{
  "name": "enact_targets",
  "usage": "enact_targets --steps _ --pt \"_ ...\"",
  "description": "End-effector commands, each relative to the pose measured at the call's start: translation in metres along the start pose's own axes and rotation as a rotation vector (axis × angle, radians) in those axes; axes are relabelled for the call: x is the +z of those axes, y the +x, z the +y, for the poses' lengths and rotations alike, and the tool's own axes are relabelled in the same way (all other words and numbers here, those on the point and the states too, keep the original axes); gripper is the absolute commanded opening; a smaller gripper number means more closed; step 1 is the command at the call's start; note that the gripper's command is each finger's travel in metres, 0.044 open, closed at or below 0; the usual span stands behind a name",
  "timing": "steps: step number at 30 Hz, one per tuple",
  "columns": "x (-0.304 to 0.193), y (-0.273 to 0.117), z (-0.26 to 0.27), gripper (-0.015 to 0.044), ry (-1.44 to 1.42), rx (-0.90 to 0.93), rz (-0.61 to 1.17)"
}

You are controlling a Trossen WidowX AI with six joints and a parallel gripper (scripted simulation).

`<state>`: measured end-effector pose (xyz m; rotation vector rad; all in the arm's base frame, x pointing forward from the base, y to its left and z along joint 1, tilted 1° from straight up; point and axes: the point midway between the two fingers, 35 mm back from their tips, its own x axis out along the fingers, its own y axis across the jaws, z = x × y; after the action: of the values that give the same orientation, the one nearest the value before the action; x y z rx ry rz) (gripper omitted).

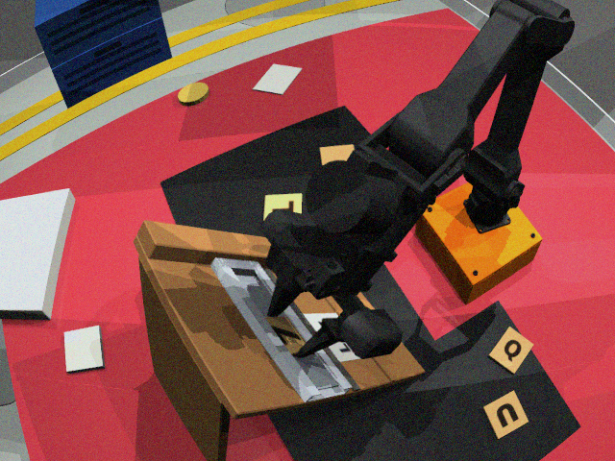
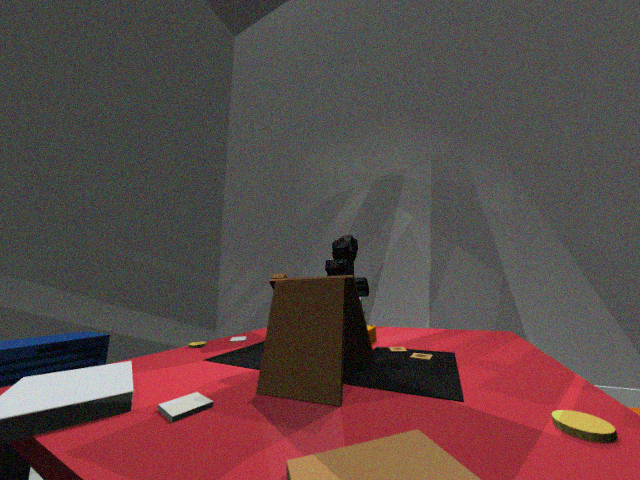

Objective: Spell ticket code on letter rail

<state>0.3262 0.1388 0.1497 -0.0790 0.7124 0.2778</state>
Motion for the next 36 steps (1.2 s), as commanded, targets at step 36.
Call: enact_targets --steps 36 --pt "0.000 0.000 -0.022 0.0000 -0.008 0.001 0.000"
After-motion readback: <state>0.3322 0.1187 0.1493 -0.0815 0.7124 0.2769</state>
